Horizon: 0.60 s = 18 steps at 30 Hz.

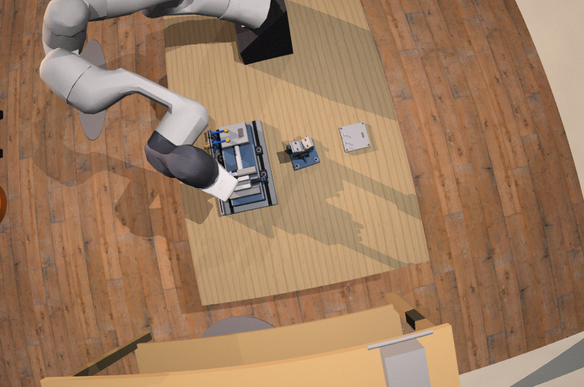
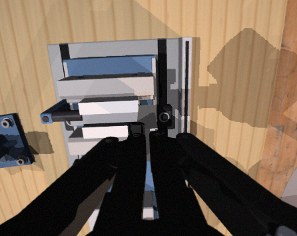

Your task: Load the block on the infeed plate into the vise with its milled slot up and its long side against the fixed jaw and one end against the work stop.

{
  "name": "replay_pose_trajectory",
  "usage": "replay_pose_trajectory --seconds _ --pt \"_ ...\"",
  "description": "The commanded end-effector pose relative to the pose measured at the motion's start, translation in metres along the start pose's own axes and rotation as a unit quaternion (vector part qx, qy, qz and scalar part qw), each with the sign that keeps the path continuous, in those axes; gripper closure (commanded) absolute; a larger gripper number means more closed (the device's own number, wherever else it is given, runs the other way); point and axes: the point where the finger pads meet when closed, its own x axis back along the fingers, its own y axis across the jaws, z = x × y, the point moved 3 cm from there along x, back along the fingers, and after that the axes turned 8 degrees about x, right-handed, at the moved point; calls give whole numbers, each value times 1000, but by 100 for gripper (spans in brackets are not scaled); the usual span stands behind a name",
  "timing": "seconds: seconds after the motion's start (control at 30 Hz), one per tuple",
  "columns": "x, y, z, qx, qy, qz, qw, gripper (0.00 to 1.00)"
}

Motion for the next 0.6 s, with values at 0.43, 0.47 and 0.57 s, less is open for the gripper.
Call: replay_pose_trajectory --seconds 0.43,0.47,0.57 --pt "1 -3 2 -3 1 -1 1000 100" --pt "1 -3 2 -3 1 -1 1000 100" --pt "1 -3 2 -3 1 -1 1000 100"
